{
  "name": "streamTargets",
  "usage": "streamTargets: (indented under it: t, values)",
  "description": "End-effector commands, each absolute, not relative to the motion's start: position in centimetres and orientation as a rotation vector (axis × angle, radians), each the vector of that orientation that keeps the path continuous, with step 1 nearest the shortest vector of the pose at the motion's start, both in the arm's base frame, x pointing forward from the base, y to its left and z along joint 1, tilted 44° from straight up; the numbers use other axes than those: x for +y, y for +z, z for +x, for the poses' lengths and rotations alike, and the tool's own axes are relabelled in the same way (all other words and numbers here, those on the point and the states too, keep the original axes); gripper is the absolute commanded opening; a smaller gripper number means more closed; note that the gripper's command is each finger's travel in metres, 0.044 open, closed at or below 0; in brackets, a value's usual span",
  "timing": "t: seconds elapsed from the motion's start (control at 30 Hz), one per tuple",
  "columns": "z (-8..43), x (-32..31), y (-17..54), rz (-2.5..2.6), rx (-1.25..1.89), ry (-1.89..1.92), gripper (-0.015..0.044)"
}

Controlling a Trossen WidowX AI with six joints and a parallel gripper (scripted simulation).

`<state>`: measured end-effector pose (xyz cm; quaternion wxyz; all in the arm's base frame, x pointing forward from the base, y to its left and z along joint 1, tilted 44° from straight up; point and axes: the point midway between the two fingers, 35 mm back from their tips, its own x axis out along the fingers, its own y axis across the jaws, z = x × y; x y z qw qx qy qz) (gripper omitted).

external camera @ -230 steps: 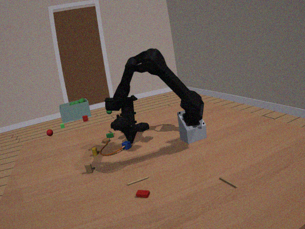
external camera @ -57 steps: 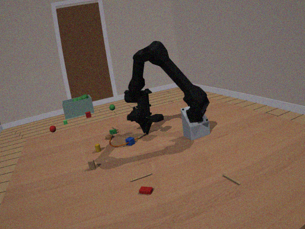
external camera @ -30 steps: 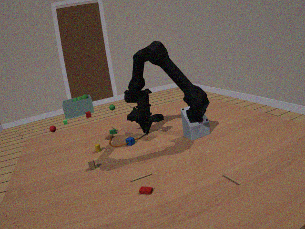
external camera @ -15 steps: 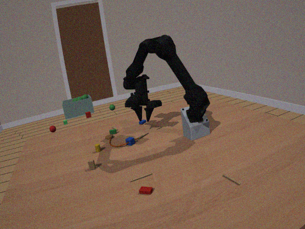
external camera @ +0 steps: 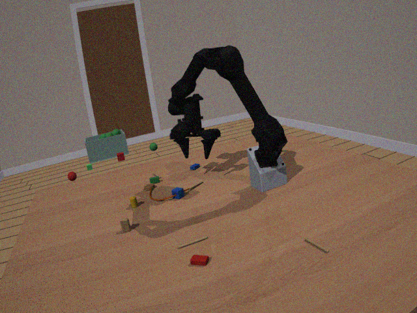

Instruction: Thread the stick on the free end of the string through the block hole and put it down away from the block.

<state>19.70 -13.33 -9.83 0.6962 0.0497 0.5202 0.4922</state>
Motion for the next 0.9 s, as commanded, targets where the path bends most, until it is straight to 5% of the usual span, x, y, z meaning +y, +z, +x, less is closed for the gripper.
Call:
streamTargets:
  t: [0.0, 0.87]
  values:
    - [19.9, -14.03, -9.27, 0.098, 1.16, 1.097, 0.044]
    - [19.86, -13.73, -9.51, 0.104, 1.159, 1.092, 0.044]
